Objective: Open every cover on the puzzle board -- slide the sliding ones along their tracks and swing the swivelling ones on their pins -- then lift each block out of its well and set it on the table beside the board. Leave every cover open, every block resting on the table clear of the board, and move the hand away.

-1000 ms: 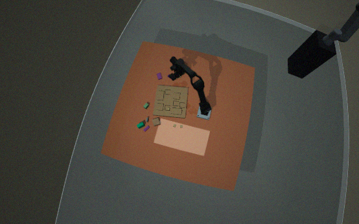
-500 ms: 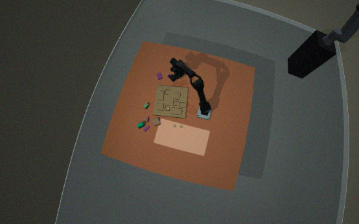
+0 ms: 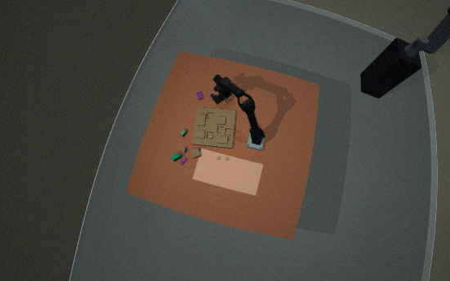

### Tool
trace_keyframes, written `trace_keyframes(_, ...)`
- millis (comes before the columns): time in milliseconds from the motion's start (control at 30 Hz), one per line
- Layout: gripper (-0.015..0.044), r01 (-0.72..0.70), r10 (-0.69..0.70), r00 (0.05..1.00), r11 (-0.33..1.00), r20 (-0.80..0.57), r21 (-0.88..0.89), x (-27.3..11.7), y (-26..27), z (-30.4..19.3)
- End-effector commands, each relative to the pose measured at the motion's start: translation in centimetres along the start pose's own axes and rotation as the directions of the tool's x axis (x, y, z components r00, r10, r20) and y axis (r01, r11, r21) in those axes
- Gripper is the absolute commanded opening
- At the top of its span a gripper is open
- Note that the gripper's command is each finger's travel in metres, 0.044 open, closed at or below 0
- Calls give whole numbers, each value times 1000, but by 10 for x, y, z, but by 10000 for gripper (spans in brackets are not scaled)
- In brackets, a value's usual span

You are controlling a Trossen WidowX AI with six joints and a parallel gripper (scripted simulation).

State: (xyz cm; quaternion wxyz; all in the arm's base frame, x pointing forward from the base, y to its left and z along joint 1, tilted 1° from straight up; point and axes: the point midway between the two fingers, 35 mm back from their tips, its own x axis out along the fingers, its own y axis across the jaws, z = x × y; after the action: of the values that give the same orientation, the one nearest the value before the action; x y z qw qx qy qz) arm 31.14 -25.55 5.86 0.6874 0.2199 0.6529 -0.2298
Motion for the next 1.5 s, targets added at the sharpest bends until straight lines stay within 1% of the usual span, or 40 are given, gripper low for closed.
trace_keyframes(0,80,-6,6,1000,1000,-7,-5,9,1,-3)
trace_keyframes(467,80,-6,6,1000,1000,-7,-5,31,2,-6)
trace_keyframes(633,80,-6,6,1000,1000,-7,-5,32,2,-6)
trace_keyframes(1067,421,0,0,1000,1000,-3,-1,29,0,-4)
trace_keyframes(1100,440,0,0,1000,1000,-3,-1,27,0,-4)
trace_keyframes(1467,440,-3,3,1000,1000,-5,-3,-7,1,-3)
